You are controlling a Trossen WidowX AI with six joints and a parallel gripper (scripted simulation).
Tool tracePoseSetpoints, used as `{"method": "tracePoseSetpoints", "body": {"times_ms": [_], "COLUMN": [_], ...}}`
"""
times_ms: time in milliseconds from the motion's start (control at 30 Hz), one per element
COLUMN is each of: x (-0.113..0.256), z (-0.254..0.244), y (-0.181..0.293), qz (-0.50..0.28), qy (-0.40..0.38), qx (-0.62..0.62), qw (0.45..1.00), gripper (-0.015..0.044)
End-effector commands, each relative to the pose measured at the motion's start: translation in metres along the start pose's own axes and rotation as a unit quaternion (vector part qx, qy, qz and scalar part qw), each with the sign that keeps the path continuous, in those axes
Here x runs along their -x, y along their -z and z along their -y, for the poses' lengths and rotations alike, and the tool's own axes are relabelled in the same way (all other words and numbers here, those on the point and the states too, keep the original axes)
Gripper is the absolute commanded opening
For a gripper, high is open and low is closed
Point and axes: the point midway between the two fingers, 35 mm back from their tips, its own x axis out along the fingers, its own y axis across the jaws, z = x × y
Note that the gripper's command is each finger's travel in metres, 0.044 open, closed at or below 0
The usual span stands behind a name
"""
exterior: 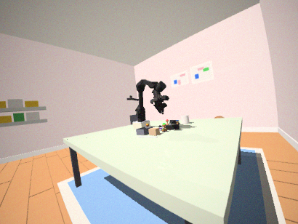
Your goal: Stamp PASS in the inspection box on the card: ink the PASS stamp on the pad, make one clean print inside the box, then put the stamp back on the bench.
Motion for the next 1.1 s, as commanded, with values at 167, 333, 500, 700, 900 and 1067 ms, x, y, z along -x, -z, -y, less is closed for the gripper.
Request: {"method": "tracePoseSetpoints", "body": {"times_ms": [167, 333, 500, 700, 900, 1067], "x": [-0.034, -0.035, -0.041, -0.051, -0.06, -0.068], "z": [-0.031, -0.031, -0.032, -0.035, -0.037, -0.039], "y": [0.004, 0.004, 0.005, 0.007, 0.008, 0.01], "qz": [-0.128, -0.128, -0.128, -0.128, -0.128, -0.128], "qy": [-0.108, -0.108, -0.108, -0.108, -0.108, -0.108], "qx": [-0.13, -0.13, -0.13, -0.13, -0.13, -0.13], "qw": [0.977, 0.977, 0.977, 0.977, 0.977, 0.977], "gripper": [0.0227, 0.0227, 0.0227, 0.0227, 0.0227, 0.0227]}}
